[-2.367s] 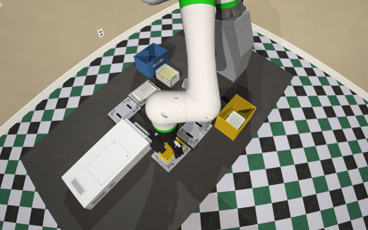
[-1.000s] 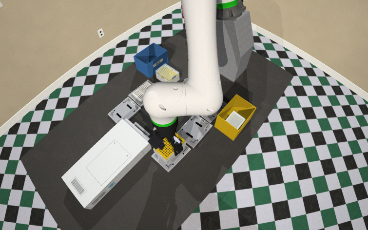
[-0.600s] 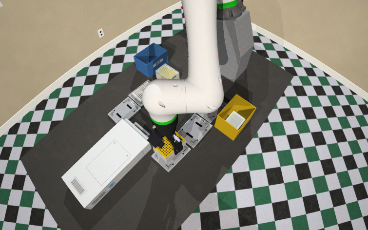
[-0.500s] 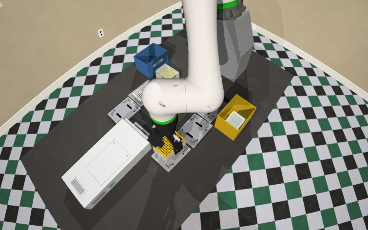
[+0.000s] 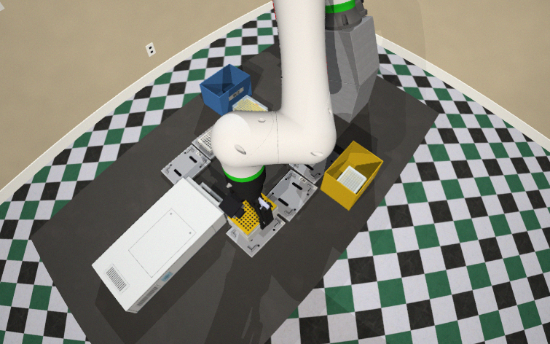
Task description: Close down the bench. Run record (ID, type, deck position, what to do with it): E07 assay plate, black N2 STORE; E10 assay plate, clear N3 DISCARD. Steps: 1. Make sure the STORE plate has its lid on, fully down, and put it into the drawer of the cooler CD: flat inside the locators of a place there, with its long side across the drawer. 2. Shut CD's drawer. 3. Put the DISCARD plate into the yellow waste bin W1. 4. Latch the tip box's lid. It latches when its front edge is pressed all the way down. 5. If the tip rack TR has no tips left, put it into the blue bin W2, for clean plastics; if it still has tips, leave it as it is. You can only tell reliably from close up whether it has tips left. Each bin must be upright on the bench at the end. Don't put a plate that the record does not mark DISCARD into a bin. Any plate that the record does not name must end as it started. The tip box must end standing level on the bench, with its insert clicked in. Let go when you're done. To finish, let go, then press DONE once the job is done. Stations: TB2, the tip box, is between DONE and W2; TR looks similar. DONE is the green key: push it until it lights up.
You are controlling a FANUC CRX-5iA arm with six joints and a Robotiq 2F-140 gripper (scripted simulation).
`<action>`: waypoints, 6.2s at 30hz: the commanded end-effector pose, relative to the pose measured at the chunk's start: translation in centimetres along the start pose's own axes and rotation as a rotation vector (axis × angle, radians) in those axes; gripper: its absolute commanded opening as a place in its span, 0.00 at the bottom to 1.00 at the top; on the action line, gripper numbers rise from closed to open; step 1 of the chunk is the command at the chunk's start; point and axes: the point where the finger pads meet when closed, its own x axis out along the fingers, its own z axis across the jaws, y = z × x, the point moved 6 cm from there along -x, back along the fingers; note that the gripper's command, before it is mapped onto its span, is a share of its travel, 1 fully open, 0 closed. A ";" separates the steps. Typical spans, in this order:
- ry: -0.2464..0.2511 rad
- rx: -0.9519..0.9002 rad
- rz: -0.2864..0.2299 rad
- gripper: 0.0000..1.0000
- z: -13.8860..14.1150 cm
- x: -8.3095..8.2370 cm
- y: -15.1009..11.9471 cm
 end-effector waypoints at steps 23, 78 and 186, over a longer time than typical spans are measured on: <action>0.001 0.000 0.002 0.10 0.0 -3.3 0.1; 0.001 -0.016 0.002 0.10 7.1 -4.4 -4.7; 0.000 -0.016 0.002 0.10 27.9 -4.4 -18.7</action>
